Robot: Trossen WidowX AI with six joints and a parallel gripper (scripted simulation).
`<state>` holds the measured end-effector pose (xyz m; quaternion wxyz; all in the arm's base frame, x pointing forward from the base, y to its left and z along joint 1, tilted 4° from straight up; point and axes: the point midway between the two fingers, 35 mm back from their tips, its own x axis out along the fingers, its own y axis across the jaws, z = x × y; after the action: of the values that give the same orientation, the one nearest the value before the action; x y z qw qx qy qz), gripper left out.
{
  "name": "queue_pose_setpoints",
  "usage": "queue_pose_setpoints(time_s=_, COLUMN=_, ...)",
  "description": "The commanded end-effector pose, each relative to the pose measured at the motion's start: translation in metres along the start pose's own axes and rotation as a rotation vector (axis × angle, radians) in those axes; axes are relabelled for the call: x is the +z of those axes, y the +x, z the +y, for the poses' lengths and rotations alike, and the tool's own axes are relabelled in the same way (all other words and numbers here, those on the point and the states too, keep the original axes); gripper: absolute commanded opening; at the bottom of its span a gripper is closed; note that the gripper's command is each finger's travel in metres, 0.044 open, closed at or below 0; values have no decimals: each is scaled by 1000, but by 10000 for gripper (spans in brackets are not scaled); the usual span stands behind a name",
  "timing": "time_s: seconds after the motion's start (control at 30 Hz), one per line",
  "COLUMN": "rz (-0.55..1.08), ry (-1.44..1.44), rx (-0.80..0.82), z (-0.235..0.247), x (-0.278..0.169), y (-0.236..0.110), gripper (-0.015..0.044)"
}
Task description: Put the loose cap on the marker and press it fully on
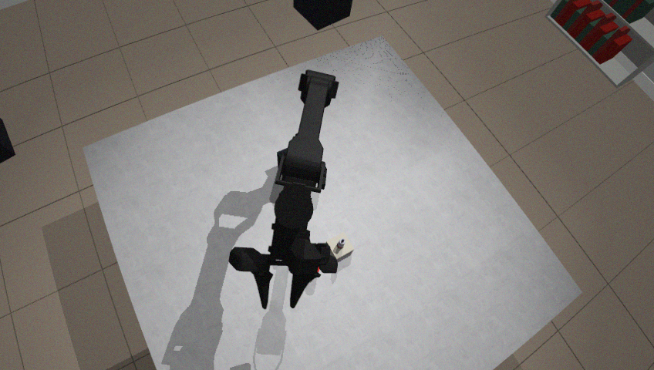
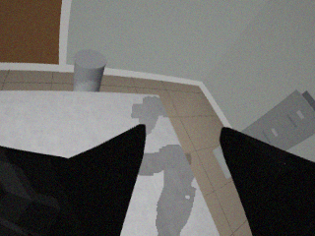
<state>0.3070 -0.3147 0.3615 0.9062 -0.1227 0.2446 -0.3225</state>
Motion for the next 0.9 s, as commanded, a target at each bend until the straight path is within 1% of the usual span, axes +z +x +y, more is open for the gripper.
queue_pose_setpoints(time_s=0.0, rz=135, ry=-237, rx=130, z=37, x=-41, y=23, gripper=249)
queue_pose_setpoints(time_s=0.13, rz=259, ry=-520, rx=316, z=81, x=-90, y=38, gripper=249)
queue_pose_setpoints(time_s=0.27, rz=344, ry=-809, rx=548, z=124, x=-141, y=41, gripper=249)
queue_pose_setpoints(time_s=0.43, rz=378, ry=-1149, rx=888, z=172, x=-201, y=28, gripper=249)
queue_pose_setpoints(time_s=0.57, rz=344, ry=-1380, rx=1183, z=202, x=-243, y=7, gripper=249)
queue_pose_setpoints(time_s=0.63, rz=333, ry=-1413, rx=1232, z=207, x=-249, y=3, gripper=249)
queue_pose_setpoints(time_s=0.8, rz=333, ry=-1413, rx=1232, z=209, x=-247, y=4, gripper=249)
queue_pose_setpoints(time_s=0.87, rz=333, ry=-1413, rx=1232, z=214, x=-255, y=9, gripper=249)
